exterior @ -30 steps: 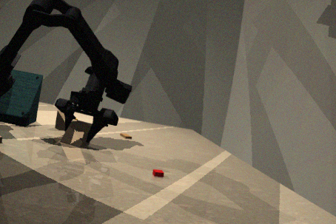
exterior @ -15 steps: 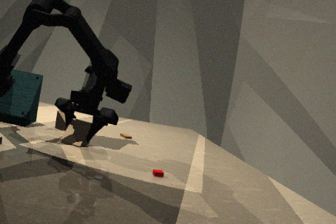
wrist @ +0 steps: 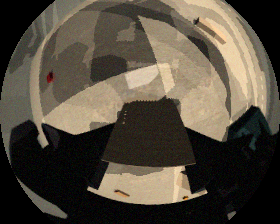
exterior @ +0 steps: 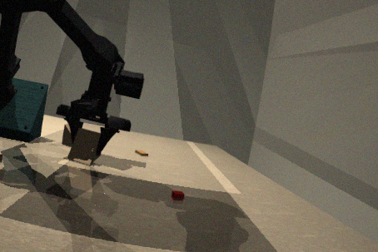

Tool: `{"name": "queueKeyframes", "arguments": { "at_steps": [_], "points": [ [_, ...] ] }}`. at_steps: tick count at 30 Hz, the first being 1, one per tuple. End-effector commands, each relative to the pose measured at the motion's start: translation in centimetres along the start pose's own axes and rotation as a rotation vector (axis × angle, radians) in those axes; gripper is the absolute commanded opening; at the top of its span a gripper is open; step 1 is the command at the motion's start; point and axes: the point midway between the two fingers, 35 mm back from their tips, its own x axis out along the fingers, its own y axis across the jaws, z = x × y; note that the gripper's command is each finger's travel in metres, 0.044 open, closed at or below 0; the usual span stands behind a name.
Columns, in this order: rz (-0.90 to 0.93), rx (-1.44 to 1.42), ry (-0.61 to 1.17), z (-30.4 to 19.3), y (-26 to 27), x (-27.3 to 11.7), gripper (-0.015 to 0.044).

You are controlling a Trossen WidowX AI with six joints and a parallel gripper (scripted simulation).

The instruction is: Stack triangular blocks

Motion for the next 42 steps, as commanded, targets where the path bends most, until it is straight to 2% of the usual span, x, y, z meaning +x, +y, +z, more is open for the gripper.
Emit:
{"name": "queueKeyframes", "arguments": {
  "at_steps": [1,36,37,42],
  "points": [
    [0.006,-0.009,0.121,0.6,-0.1,-0.3,0.0],
    [0.004,-0.015,1.021,6.6,0.0,0.1,0.0],
    [-0.003,-0.016,0.927,6.1,0.0,0.0,0.0026],
    [-0.003,-0.016,0.927,6.1,0.0,0.0,0.0157]
  ]
}}
